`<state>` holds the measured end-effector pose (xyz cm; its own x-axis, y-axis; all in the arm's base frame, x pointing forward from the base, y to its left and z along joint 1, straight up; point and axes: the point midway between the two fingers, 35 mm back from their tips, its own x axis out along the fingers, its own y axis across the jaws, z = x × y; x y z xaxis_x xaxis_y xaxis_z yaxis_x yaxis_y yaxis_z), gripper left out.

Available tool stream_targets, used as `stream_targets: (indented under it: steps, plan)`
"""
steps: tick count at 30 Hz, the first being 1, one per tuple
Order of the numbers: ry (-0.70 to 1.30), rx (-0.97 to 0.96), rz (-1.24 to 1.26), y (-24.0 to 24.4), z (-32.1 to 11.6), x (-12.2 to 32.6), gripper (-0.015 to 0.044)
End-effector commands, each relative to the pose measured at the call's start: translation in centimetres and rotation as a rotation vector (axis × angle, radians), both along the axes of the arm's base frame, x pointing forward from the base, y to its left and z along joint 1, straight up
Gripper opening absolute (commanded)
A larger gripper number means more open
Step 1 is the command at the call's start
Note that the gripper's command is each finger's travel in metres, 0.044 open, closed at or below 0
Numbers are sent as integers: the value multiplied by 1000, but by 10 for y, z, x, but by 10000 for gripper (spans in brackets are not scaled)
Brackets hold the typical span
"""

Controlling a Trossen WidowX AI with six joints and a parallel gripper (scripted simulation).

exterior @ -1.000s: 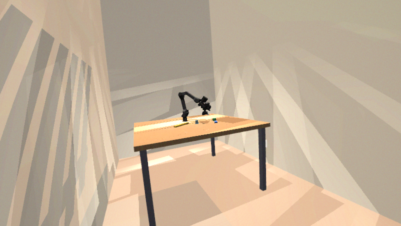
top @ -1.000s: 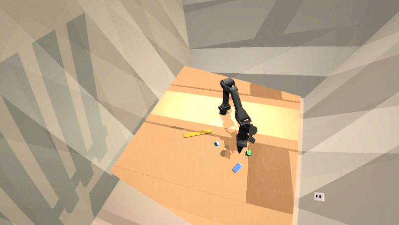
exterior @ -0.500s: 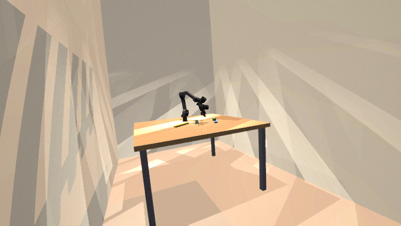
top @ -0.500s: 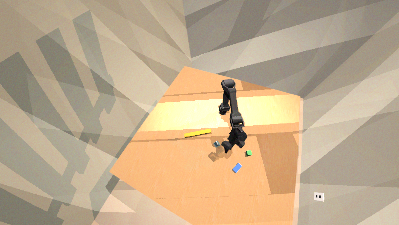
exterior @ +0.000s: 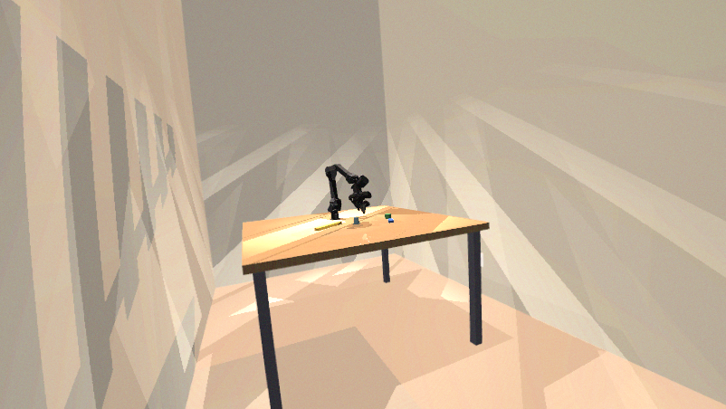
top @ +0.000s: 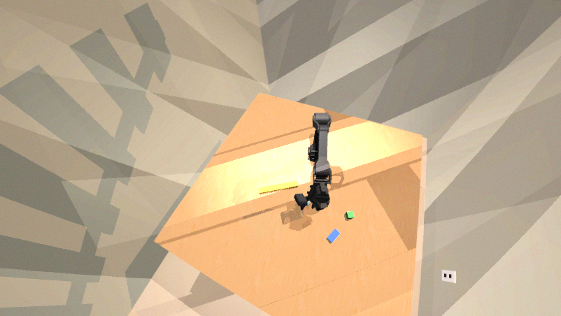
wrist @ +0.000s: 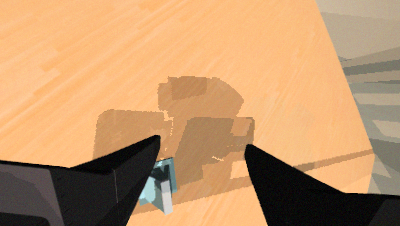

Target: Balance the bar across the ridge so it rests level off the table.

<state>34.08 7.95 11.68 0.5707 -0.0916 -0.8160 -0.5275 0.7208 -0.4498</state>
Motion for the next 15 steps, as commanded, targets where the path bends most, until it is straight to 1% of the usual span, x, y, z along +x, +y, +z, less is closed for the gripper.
stream_targets:
  steps: [1, 15]
  plan:
    - [26, 50, -96, -14, 1, 2, 315]
    - [130, 235, -524, -75, -3, -5, 315]
